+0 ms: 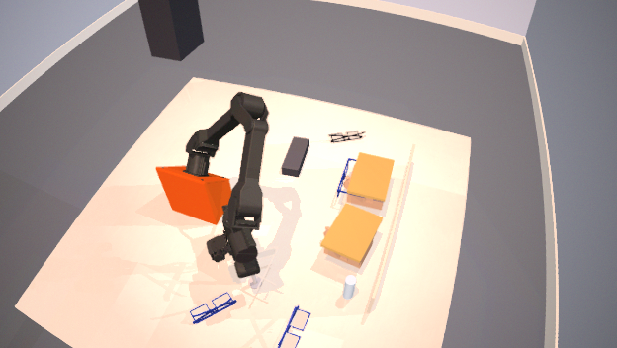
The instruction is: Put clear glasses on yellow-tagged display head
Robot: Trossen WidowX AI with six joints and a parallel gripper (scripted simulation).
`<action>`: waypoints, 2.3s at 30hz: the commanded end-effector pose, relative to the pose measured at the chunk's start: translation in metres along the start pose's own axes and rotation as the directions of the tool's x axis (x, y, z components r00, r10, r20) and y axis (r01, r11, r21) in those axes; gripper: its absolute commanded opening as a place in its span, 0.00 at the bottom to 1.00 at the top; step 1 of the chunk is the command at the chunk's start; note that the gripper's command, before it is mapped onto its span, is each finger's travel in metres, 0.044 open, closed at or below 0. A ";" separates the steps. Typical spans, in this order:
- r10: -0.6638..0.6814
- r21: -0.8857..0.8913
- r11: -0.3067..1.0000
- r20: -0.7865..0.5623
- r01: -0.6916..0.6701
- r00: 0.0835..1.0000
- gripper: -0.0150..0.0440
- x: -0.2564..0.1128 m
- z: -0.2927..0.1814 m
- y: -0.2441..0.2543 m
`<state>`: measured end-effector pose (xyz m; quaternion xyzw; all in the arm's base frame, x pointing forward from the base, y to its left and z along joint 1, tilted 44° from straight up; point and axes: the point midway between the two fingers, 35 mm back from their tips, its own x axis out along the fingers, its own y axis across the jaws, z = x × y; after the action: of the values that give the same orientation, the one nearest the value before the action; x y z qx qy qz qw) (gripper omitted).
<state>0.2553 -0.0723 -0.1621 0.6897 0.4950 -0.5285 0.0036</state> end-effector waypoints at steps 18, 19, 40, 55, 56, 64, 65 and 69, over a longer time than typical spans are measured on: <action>-0.006 0.005 1.000 -0.007 0.006 1.000 0.25 0.001 -0.012 -0.012; -0.006 0.005 1.000 -0.007 0.007 1.000 0.25 0.001 -0.013 -0.013; -0.008 0.005 1.000 -0.008 0.008 1.000 0.25 0.001 -0.030 -0.021; -0.008 0.004 1.000 -0.008 0.008 1.000 0.25 0.001 -0.042 -0.024; -0.008 0.004 1.000 -0.008 0.008 1.000 0.25 0.001 -0.043 -0.024; -0.008 0.004 1.000 -0.008 0.008 1.000 0.25 0.001 -0.042 -0.024; -0.008 0.004 1.000 -0.008 0.008 1.000 0.25 0.001 -0.042 -0.024; -0.008 0.004 1.000 -0.008 0.008 1.000 0.25 0.001 -0.042 -0.024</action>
<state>0.2693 -0.0380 -0.1327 0.6885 0.4957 -0.5293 0.0000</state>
